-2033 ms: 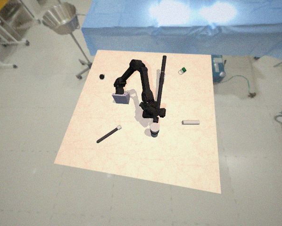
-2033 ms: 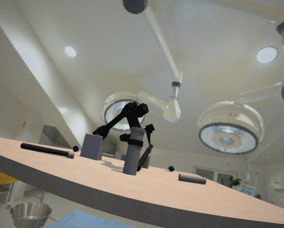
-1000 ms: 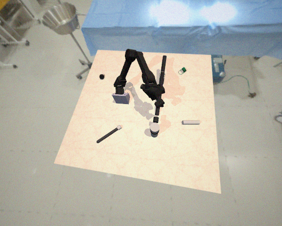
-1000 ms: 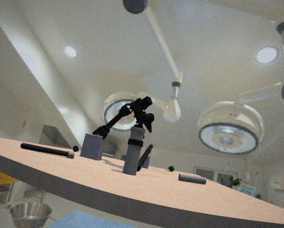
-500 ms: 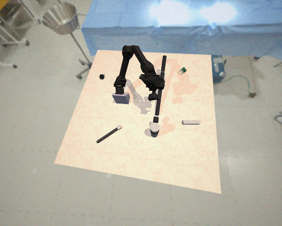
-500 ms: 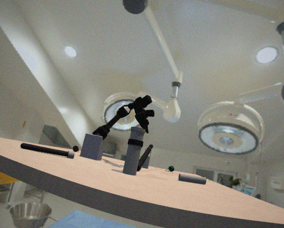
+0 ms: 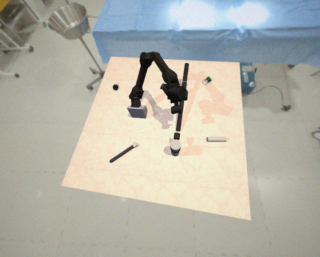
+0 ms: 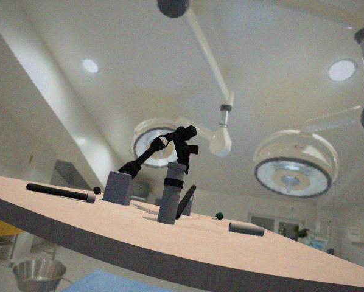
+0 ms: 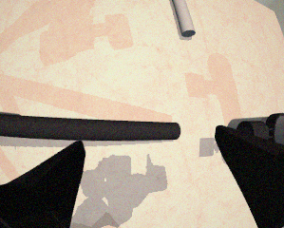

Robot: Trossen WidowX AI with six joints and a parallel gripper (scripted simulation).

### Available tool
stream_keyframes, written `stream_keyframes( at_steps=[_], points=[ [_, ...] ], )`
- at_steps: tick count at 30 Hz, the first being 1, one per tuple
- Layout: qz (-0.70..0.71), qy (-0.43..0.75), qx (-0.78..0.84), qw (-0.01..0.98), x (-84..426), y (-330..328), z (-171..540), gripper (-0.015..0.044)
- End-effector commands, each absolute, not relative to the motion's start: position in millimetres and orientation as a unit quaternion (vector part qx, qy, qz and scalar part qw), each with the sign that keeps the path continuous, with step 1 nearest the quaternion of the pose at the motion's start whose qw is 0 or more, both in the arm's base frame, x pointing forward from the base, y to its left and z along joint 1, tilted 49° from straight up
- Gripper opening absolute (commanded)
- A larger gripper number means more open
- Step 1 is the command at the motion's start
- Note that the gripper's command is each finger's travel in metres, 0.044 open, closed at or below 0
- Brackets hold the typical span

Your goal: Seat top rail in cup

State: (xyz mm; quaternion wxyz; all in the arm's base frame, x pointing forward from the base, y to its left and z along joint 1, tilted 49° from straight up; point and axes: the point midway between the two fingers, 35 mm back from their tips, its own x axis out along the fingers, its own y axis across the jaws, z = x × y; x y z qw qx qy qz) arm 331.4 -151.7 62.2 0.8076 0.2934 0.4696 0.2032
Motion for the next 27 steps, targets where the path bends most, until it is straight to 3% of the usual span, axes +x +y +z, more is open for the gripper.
stream_keyframes(
  at_steps=[1,9,13,27],
  points=[
    [0.338,0.456,0.123,0.814,338,-125,54,0.044],
    [0.571,0.331,-0.16,0.734,343,-77,45,0.044],
    [0.624,0.284,-0.219,0.695,343,-64,43,0.044],
    [0.633,0.269,-0.235,0.687,343,-63,42,0.044]
  ],
)
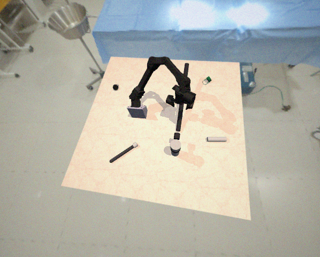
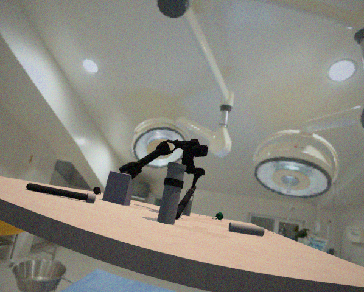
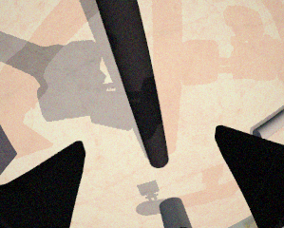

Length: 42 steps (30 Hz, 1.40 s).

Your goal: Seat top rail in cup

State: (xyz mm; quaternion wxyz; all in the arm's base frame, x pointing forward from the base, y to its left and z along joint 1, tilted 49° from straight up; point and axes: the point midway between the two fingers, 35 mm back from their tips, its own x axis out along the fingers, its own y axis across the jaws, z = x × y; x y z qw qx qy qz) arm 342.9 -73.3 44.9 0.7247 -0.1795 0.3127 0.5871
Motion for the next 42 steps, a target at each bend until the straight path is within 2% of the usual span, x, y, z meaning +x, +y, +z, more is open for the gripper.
stream_keyframes(
  at_steps=[1,42],
  points=[
    [0.633,0.269,-0.235,0.687,343,-63,42,0.044],
    [0.633,0.269,-0.234,0.687,348,-10,-6,0.044]
  ],
)
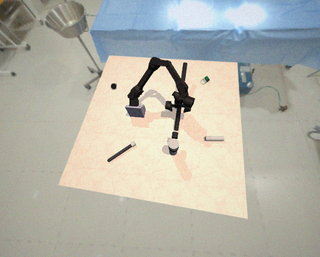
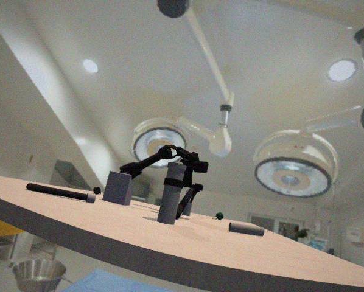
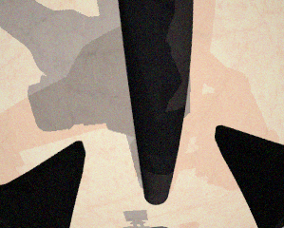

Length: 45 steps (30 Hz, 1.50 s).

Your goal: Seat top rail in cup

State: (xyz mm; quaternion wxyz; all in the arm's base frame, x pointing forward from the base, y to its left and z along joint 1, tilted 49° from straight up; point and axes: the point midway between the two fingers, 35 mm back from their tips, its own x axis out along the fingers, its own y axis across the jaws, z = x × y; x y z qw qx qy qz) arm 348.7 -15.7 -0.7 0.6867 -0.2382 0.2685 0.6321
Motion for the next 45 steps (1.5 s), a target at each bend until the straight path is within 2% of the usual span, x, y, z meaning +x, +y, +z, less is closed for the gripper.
stream_keyframes(
  at_steps=[1,26,35,45],
  points=[
    [0.633,0.269,-0.234,0.687,348,-9,-7,0.044],
    [0.633,0.267,-0.234,0.688,349,19,-30,0.044],
    [0.633,0.267,-0.234,0.688,349,19,-30,0.0204],
    [0.633,0.267,-0.234,0.688,349,19,-30,0.0137]
  ],
)
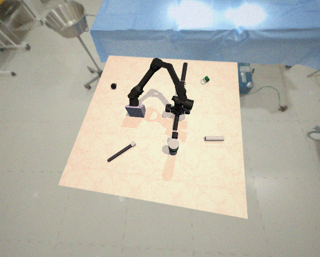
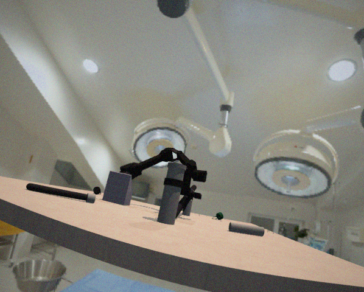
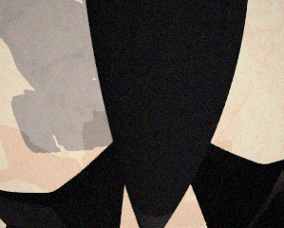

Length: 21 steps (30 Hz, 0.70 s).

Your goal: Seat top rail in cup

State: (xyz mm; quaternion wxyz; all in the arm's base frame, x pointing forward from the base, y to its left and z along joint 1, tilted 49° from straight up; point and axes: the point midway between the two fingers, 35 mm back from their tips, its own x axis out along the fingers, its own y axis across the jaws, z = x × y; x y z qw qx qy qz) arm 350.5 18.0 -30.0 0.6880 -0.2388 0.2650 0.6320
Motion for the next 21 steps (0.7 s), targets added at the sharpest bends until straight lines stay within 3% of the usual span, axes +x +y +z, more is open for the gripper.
stream_keyframes(
  at_steps=[1,3,8,21],
  points=[
    [0.633,0.267,-0.234,0.688,349,19,-30,0.013],
    [0.633,0.267,-0.234,0.688,349,19,-30,0.0117],
    [0.633,0.267,-0.234,0.688,350,15,-27,0.0],
    [0.602,0.343,-0.322,0.645,351,-53,-16,0.0]
  ],
)
